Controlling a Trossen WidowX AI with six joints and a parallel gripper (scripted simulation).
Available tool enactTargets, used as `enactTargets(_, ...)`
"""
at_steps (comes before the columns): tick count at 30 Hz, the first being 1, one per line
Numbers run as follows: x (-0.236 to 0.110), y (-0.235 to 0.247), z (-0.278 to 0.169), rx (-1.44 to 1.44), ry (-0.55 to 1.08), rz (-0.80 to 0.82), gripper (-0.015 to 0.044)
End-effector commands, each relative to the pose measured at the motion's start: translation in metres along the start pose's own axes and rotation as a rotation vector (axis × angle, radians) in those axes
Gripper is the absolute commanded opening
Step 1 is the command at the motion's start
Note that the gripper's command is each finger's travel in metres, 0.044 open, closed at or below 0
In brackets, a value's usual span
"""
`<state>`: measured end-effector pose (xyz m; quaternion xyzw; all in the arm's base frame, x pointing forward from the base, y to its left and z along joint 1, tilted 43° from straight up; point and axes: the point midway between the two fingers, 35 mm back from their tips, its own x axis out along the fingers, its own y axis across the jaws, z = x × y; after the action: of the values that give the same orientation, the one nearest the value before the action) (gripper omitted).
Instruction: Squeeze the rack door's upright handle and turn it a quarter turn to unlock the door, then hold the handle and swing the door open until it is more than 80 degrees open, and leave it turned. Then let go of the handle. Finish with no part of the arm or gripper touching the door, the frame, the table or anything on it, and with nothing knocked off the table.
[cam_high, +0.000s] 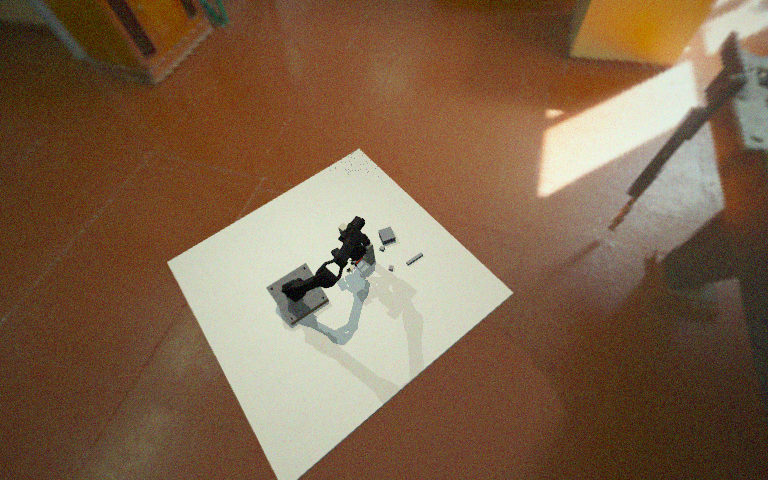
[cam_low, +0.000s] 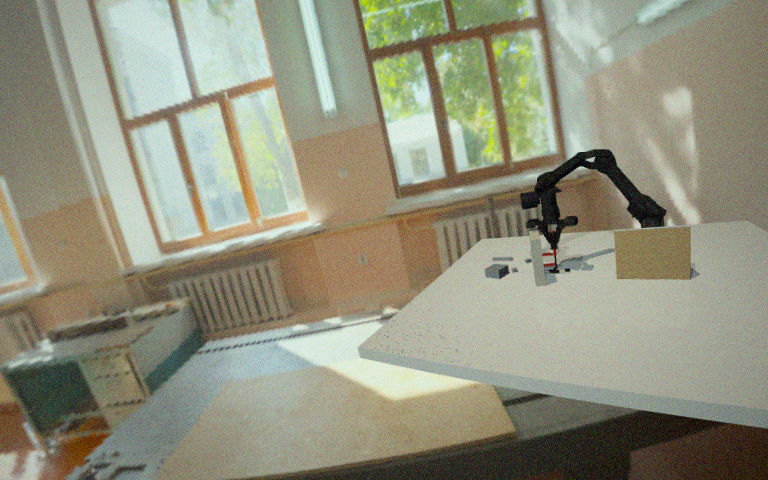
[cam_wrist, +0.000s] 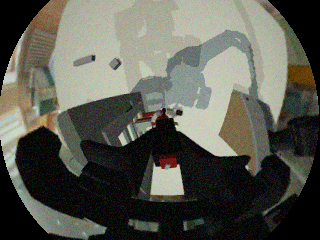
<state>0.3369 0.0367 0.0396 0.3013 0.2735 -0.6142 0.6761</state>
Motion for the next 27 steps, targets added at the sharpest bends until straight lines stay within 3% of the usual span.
enactTargets(1,0.0005,0.0008,0.0009,0.025,-0.001,0.001,0.0075)
enactTargets(10,0.0005,0.0008,0.0009,0.025,-0.001,0.001,0.0295)
enactTargets(27,0.0005,0.0008,0.0009,-0.742,-0.001,0.001,0.0295)
